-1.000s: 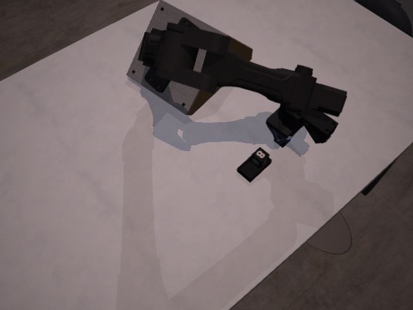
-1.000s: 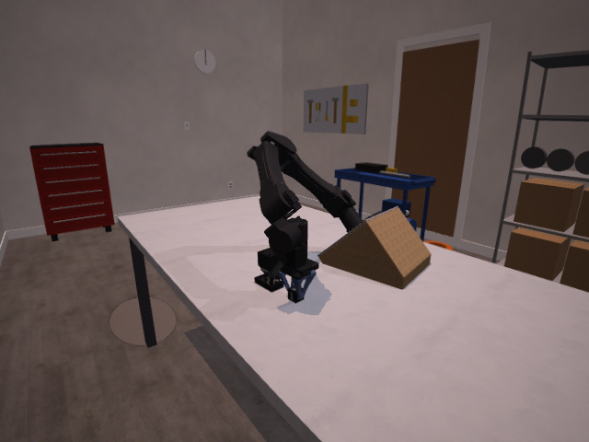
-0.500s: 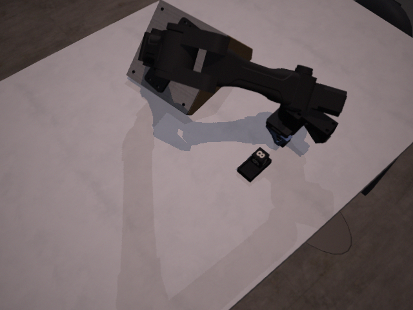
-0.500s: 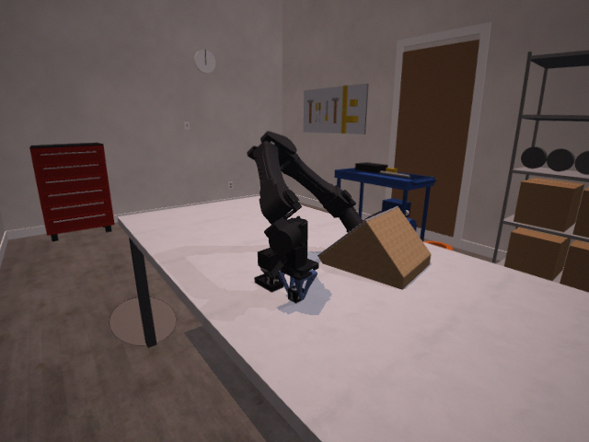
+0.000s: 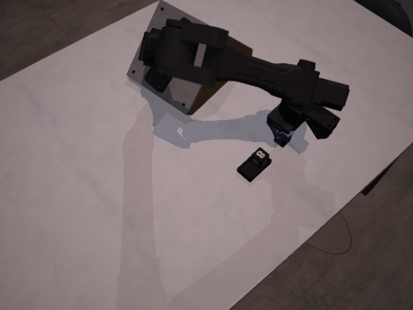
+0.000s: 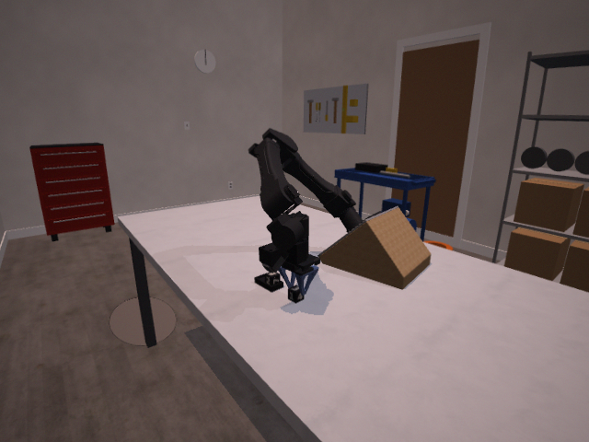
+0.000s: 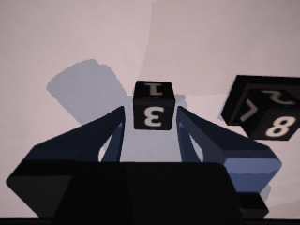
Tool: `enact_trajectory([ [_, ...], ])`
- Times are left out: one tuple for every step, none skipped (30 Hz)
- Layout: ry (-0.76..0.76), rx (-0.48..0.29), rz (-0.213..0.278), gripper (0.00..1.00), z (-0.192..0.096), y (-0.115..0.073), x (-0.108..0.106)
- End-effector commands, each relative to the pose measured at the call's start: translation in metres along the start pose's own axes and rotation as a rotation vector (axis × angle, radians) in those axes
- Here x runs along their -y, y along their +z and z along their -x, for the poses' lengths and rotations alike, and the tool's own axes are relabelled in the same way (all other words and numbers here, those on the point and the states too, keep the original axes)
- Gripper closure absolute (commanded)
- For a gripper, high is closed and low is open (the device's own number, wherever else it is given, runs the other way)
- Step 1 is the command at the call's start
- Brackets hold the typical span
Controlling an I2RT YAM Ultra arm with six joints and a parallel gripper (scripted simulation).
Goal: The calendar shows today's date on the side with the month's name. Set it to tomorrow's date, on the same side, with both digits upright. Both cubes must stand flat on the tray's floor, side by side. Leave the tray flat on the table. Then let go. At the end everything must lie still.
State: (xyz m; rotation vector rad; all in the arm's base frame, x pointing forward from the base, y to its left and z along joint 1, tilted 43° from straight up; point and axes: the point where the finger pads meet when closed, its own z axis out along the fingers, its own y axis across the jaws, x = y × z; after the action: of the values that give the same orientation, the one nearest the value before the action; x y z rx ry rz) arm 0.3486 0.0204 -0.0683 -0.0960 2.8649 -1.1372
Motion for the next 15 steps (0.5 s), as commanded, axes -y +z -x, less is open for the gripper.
enact_trajectory([
  [0.006, 0.032, 0.008, 0.53, 0.006, -0.029, -0.002],
  [0.006, 0.032, 0.008, 0.53, 0.006, -0.035, -0.002],
  [0.006, 0.032, 0.008, 0.53, 0.005, -0.04, -0.002],
  [0.006, 0.032, 0.008, 0.53, 0.005, -0.046, -0.002],
  [0.006, 0.032, 0.008, 0.53, 0.005, -0.051, -0.002],
  [0.006, 0.032, 0.008, 0.53, 0.005, -0.057, -0.002],
  [0.006, 0.032, 0.008, 0.53, 0.005, -0.062, -0.002],
  [0.006, 0.032, 0.008, 0.53, 0.005, -0.062, -0.002],
  [0.006, 0.032, 0.008, 0.53, 0.005, -0.062, -0.002],
  [0.006, 0.032, 0.008, 0.53, 0.005, -0.066, -0.002],
  [0.006, 0.032, 0.008, 0.53, 0.005, -0.071, -0.002],
  [0.006, 0.032, 0.008, 0.53, 0.004, -0.074, -0.002],
  [0.006, 0.032, 0.008, 0.53, 0.004, -0.077, -0.002],
  [0.006, 0.032, 0.008, 0.53, 0.004, -0.08, -0.002],
  [0.006, 0.032, 0.009, 0.53, 0.004, -0.082, -0.002],
])
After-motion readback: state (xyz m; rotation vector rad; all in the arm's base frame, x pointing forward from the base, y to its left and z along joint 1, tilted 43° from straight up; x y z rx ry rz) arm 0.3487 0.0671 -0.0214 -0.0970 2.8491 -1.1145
